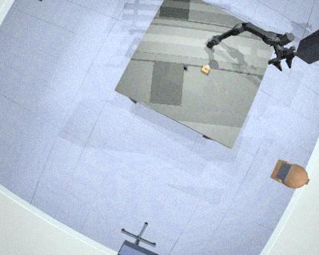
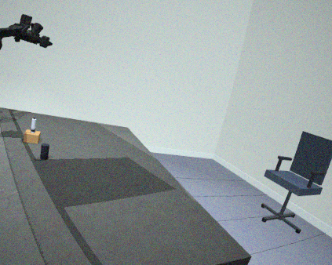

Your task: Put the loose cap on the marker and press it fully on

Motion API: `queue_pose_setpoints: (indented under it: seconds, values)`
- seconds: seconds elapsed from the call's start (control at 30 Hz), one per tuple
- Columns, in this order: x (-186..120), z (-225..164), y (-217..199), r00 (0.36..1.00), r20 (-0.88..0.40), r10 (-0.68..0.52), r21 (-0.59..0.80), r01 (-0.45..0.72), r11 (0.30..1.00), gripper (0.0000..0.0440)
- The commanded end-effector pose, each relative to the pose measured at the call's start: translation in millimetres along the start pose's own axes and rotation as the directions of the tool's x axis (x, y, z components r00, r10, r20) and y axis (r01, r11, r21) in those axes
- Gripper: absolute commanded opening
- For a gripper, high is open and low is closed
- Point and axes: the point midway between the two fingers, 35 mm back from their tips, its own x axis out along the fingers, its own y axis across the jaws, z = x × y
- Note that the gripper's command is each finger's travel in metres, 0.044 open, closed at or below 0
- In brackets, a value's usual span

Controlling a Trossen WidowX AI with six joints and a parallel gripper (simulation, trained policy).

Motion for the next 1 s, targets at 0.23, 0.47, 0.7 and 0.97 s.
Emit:
queue_pose_setpoints:
  seconds: [0.23, 0.47, 0.7, 0.97]
  values:
    - [-2.3, 14.3, -30.8, 0.999, -0.029, -0.012, 0.057, 0.013, 0.998, 0.0341]
    - [-2.8, 17.5, -52.0, 0.998, -0.061, -0.027, 0.087, 0.033, 0.996, 0.0342]
    - [-3.9, 19.1, -73.2, 0.995, -0.094, -0.046, 0.117, 0.057, 0.992, 0.0341]
    - [-6.1, 19.2, -97.5, 0.988, -0.135, -0.07, 0.15, 0.09, 0.985, 0.0341]
